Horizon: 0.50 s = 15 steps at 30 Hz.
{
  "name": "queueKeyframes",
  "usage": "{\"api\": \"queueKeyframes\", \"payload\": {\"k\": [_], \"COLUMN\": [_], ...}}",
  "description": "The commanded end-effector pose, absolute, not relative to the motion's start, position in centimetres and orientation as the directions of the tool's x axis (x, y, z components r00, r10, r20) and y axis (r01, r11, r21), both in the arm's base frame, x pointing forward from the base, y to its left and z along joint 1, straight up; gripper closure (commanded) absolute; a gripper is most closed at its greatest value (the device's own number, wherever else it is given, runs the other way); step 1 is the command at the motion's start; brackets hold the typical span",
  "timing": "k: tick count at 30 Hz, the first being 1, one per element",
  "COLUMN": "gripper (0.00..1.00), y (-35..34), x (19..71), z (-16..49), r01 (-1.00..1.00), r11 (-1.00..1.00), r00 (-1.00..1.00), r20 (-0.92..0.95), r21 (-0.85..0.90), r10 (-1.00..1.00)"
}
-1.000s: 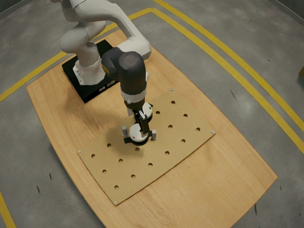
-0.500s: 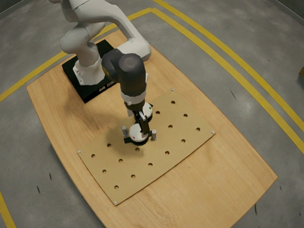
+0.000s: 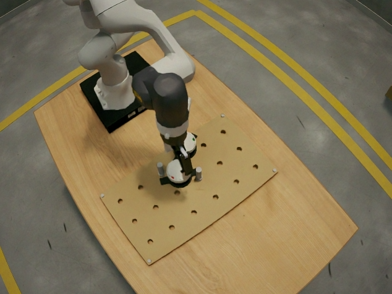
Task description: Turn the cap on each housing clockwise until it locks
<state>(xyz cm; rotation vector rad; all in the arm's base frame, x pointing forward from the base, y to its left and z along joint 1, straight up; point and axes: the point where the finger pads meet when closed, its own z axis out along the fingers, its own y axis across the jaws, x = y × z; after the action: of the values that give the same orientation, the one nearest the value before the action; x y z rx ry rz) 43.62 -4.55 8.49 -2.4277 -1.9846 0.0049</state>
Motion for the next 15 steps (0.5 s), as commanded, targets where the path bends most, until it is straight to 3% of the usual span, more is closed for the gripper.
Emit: {"api": "queueKeyframes", "payload": {"k": [1, 15], "gripper": [0.22, 0.22], "y": [-4.6, -4.6], "x": [43.8, 43.8], "z": [8.0, 6.3], "r01": [0.982, 0.982], "r11": [-0.186, -0.186], "r00": [0.186, 0.186], "r20": [0.003, 0.003], "r21": [-0.001, -0.001], "r10": [0.982, 0.982]}}
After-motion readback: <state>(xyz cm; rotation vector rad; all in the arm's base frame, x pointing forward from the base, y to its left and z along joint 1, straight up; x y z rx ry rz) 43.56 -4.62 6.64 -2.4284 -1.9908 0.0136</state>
